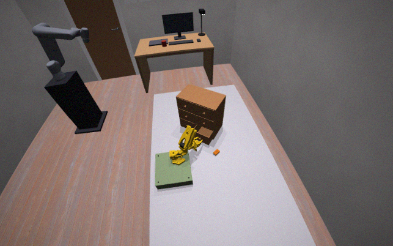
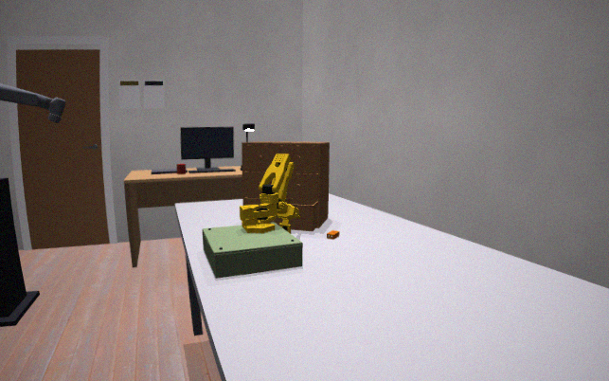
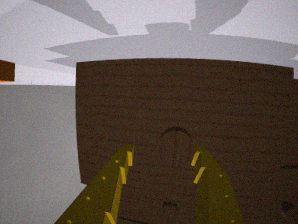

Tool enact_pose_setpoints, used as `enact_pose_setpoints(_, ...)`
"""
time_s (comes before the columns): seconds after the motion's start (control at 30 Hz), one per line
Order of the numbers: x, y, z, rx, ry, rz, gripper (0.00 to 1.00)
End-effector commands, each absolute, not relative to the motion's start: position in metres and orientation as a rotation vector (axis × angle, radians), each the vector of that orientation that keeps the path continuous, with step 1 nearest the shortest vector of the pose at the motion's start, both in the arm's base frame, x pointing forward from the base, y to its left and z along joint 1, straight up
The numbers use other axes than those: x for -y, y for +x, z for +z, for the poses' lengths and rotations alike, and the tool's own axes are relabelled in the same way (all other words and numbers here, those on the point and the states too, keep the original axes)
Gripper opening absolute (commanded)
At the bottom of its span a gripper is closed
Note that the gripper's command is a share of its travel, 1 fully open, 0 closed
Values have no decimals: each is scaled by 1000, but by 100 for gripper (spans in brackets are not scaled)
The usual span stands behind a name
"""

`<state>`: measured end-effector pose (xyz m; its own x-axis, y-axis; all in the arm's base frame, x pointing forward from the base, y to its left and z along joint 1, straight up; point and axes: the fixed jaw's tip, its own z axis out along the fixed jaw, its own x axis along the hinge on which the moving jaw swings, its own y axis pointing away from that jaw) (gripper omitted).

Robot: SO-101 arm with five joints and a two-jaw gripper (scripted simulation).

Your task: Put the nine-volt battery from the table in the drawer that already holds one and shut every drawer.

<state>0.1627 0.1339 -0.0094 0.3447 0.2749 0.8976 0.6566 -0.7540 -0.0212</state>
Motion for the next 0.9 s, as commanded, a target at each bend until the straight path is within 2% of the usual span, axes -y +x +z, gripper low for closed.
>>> enact_pose_setpoints(0.0,-133,164,-6,795,-2229,-1392,21)
enact_pose_setpoints(0.87,-144,175,-6,834,-2337,-1263,21)
